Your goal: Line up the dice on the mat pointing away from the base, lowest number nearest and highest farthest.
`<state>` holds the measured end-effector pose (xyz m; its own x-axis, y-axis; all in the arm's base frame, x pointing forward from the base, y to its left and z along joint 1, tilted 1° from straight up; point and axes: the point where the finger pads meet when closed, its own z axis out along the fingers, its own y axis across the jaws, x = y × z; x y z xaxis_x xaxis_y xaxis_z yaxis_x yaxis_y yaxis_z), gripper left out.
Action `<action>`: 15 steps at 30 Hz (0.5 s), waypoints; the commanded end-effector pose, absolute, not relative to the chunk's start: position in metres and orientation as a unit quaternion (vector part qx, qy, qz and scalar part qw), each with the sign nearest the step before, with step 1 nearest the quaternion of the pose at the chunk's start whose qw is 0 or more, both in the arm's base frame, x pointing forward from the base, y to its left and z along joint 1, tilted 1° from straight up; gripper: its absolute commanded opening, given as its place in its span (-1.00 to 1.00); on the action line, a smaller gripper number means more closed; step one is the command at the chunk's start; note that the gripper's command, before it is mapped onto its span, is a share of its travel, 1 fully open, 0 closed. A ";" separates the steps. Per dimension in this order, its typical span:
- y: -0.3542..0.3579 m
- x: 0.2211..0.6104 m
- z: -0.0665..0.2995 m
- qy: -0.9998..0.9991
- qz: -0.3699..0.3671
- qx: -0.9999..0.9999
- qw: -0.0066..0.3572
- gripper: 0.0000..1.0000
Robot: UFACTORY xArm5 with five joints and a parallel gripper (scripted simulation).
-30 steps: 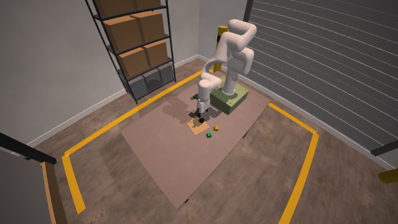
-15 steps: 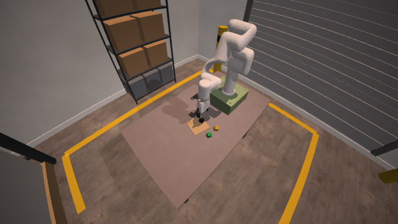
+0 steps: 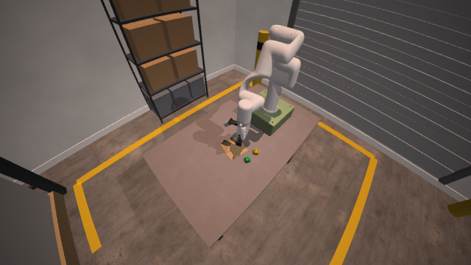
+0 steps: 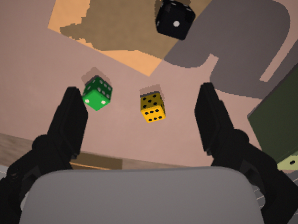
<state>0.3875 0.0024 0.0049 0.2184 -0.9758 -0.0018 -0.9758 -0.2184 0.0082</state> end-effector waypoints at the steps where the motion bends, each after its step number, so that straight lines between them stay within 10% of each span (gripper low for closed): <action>1: 0.024 0.404 0.004 -0.555 -0.004 0.832 0.003 1.00; 15: 0.085 0.432 -0.001 -0.360 -0.003 0.933 0.002 1.00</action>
